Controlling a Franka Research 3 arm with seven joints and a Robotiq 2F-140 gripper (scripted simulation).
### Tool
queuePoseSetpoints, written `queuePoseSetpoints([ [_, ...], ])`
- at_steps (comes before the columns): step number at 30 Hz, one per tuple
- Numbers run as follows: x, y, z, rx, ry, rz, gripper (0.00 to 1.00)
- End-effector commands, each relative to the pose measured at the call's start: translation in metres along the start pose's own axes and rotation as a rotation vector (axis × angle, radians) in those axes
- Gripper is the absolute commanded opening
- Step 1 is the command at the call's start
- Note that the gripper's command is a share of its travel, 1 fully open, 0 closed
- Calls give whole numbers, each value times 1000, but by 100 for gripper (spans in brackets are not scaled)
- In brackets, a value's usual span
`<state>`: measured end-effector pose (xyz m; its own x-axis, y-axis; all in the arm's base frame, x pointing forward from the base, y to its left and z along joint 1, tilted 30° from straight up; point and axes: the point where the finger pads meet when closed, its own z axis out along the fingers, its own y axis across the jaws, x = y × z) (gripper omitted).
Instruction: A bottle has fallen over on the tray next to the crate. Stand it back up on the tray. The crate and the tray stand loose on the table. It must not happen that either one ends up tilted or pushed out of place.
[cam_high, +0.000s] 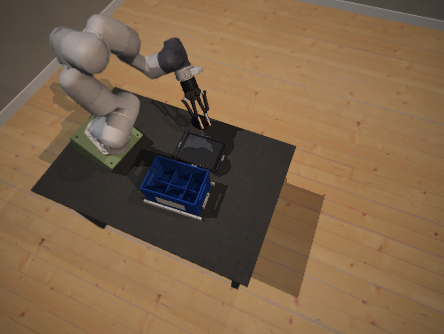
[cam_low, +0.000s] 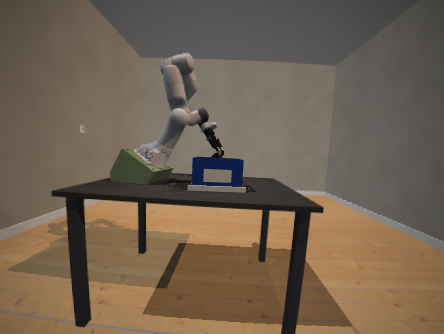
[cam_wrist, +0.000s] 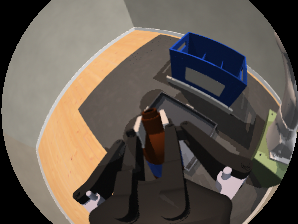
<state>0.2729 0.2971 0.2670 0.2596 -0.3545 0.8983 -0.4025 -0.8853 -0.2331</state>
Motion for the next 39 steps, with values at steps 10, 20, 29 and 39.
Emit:
queuePoseSetpoints([
  [10,2,-1,-2,1,68,13,0],
  [20,0,-1,-2,1,124,13,0],
  [29,-1,-1,-2,2,158,12,0],
  [39,-2,-1,-2,2,171,11,0],
])
